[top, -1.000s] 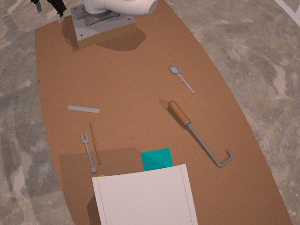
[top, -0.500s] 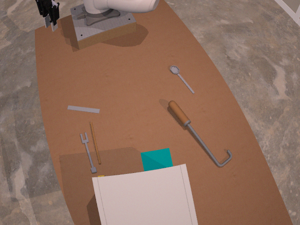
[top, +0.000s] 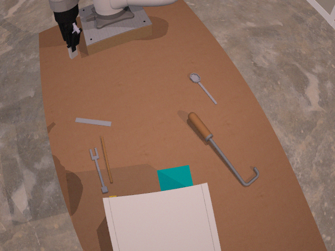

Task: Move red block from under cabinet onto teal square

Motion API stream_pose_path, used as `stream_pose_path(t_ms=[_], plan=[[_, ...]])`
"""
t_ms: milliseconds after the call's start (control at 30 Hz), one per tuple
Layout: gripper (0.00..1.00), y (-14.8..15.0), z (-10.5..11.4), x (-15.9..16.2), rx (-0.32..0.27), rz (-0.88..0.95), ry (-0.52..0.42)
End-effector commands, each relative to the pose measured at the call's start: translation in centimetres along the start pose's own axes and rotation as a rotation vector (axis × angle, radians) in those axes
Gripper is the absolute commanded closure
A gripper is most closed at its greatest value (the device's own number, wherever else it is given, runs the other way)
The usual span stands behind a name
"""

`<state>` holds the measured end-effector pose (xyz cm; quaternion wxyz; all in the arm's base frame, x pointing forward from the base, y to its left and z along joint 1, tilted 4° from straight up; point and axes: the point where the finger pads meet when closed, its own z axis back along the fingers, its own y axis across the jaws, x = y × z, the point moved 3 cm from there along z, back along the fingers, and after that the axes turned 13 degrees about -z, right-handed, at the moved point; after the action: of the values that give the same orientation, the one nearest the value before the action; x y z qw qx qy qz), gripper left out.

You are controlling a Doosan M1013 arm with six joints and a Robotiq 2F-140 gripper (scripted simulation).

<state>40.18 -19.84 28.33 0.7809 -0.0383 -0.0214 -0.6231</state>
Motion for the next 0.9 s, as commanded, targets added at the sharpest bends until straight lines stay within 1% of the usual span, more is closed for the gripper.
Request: stream_pose_path(t_ms=[0,33,67,167,200,233,300,333,400,433,467,500,533,633,667,733,767,867], plan=[[1.00,5.7,-0.6,-1.4,0.005,-0.068,-0.008],[1.00,7.8,-0.9,-2.5,0.015,-0.106,-0.005],[1.00,8.9,-1.0,-2.8,0.015,-0.106,-0.005],[1.00,9.0,-1.0,-2.8,0.015,-0.106,-0.005],[1.00,12.2,-1.5,-4.6,0.025,-0.144,-0.001],[1.00,13.6,-1.8,-5.8,0.033,-0.182,0.004],[1.00,15.3,-2.0,-6.6,0.033,-0.182,0.004],[1.00,16.4,-2.2,-7.7,0.041,-0.218,0.009],[1.00,18.2,-2.5,-8.7,0.041,-0.218,0.009],[1.00,19.4,-2.8,-10.1,0.048,-0.253,0.015],[1.00,20.5,-3.0,-10.8,0.048,-0.253,0.015],[1.00,20.8,-3.1,-11.0,0.048,-0.253,0.015],[1.00,22.3,-3.4,-12.7,0.053,-0.286,0.022],[1.00,24.9,-4.1,-15.4,0.058,-0.316,0.028],[1.00,25.6,-4.3,-16.6,0.062,-0.344,0.034],[1.00,25.6,-4.3,-16.6,0.062,-0.344,0.034],[1.00,28.1,-5.0,-19.5,0.065,-0.368,0.040],[1.00,30.0,-5.7,-22.1,0.067,-0.390,0.045]])
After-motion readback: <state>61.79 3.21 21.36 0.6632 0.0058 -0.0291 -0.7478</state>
